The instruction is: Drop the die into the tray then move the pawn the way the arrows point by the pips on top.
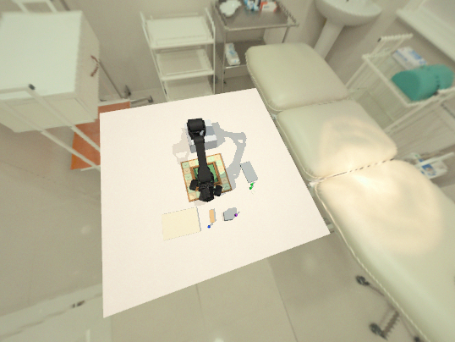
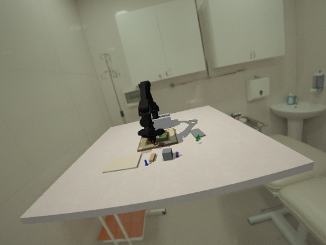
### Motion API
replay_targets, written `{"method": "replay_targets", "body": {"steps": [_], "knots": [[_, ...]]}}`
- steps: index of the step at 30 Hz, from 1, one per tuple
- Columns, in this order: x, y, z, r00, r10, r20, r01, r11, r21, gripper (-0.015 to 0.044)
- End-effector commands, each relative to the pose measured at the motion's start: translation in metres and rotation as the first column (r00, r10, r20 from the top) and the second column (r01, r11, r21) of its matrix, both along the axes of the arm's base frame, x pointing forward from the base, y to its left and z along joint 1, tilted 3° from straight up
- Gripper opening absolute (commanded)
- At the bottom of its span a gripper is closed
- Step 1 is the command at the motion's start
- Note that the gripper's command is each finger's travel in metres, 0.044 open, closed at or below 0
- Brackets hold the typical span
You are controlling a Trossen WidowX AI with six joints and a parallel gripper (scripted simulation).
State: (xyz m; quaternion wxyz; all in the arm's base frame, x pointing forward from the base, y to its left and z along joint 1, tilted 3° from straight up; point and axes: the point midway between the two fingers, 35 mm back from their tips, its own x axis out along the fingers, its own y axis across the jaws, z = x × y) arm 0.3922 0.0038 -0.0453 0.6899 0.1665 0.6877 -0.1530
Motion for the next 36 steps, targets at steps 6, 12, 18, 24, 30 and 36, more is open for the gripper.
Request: {"method": "replay_targets", "body": {"steps": [6, 12, 18, 24, 30, 36], "knots": [[0.000, 0.000, -0.001, 1.000, 0.000, -0.001, 0.000, 1.000, 0.000, 0.0131], [0.000, 0.000, 0.010, 1.000, -0.001, -0.004, 0.001, 1.000, 0.000, 0.0289], [0.000, -0.001, 0.048, 1.000, -0.004, -0.014, 0.004, 1.000, 0.002, 0.0440], [-0.036, 0.001, 0.079, 0.996, 0.093, -0.015, -0.093, 0.996, 0.003, 0.0440], [-0.105, 0.004, 0.114, 0.966, 0.257, -0.017, -0.257, 0.967, 0.005, 0.0440], [-0.109, 0.004, 0.121, 0.963, 0.270, 0.001, -0.270, 0.963, -0.001, 0.0440]]}}
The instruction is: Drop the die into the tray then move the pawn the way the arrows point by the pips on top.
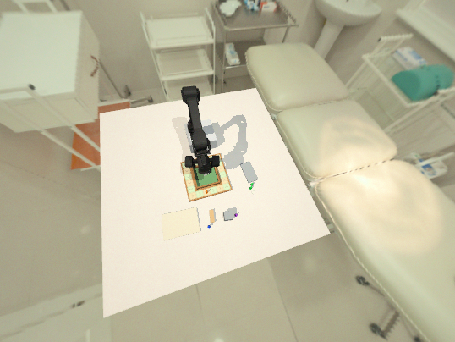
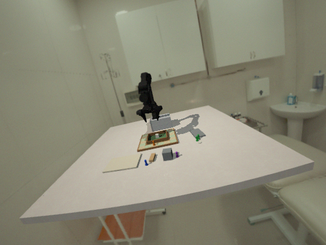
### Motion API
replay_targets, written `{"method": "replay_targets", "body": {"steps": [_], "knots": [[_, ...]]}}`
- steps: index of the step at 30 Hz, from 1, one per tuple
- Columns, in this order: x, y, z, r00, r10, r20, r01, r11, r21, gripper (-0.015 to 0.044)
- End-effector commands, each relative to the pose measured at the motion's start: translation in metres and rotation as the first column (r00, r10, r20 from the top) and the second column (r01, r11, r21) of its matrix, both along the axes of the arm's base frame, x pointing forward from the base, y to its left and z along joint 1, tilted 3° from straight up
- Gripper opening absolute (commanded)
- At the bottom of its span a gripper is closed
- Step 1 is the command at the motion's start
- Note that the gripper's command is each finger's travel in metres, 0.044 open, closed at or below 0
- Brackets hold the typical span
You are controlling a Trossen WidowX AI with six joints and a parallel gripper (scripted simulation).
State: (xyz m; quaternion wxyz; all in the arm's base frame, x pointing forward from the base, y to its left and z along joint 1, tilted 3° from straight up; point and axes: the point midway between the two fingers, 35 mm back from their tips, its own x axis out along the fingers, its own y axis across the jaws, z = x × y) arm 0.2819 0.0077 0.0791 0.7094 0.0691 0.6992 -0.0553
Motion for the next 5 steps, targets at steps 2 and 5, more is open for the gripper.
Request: {"method": "replay_targets", "body": {"steps": [2, 5], "knots": [[0.0017, -0.0001, -0.0033, 1.000, -0.006, -0.012, 0.006, 1.000, 0.000, 0.0440], [0.0017, -0.0001, -0.0033, 1.000, -0.006, -0.012, 0.006, 1.000, 0.000, 0.0440]]}}
